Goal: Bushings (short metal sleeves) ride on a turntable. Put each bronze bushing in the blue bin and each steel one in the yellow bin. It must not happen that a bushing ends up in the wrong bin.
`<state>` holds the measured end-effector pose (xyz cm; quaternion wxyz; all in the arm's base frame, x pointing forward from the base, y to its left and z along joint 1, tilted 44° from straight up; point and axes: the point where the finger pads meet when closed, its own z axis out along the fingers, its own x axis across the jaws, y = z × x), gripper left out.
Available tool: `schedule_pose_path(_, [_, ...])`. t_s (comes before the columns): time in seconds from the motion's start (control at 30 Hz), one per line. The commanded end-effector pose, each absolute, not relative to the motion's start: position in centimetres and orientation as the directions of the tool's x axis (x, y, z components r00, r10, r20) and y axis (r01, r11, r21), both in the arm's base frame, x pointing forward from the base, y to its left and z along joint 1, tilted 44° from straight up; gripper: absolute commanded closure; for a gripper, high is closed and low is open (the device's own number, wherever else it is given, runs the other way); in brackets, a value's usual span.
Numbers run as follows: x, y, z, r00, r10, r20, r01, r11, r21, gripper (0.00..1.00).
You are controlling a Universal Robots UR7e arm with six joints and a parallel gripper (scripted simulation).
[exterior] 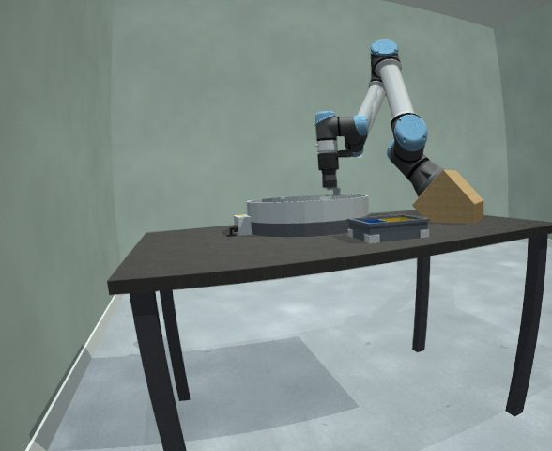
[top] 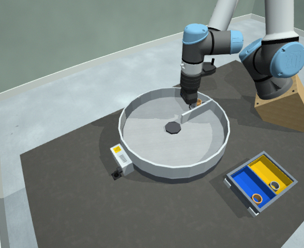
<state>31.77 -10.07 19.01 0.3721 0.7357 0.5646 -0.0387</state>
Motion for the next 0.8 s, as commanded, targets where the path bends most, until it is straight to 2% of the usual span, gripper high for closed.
schedule_pose_path(0.0, [31.76, -10.03, 19.08, 0.360, 0.802, -0.477, 0.859, -0.085, 0.505, 1.00])
schedule_pose_path(0.77, [31.54, -9.67, 19.52, 0.360, 0.802, -0.477, 0.859, -0.085, 0.505, 1.00])
